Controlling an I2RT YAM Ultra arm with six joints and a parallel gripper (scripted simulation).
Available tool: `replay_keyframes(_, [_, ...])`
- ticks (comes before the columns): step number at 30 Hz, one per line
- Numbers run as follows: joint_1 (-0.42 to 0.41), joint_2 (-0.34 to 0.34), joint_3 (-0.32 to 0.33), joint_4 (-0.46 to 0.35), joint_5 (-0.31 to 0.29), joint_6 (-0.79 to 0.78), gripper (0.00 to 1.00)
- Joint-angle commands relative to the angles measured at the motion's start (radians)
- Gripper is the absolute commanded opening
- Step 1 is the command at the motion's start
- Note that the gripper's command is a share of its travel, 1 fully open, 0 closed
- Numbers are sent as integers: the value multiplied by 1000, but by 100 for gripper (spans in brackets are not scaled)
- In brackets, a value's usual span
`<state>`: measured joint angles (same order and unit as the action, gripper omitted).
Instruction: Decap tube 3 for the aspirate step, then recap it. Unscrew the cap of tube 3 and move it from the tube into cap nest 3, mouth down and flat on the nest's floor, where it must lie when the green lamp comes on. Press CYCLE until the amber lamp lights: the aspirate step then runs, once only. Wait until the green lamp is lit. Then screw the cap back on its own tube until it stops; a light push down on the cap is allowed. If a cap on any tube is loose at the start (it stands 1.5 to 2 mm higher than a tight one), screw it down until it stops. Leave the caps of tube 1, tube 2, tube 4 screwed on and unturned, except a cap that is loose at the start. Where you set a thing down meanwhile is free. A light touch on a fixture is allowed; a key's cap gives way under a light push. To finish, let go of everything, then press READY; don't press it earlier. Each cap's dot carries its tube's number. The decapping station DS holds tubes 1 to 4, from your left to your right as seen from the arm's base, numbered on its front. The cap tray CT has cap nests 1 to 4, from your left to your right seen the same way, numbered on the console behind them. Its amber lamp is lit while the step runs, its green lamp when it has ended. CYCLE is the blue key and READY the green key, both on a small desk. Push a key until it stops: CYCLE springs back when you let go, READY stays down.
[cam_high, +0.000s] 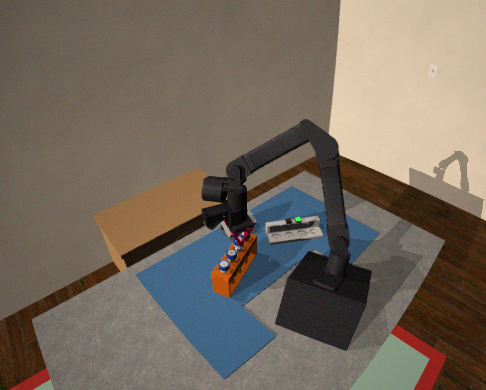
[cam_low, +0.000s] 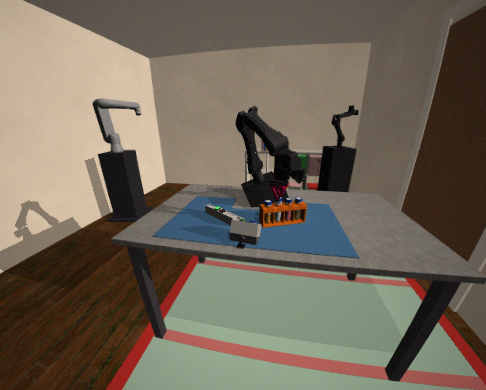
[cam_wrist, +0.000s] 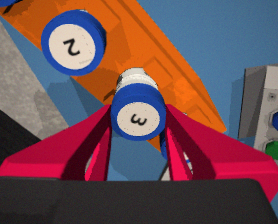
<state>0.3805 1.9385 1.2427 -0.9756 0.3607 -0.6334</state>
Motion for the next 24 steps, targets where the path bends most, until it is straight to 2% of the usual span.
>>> replay_keyframes(1, [5, -5, 4, 3, -1, -1, 0])
replay_keyframes(24, [2, 2, -7, 22, 0, -5, 0])
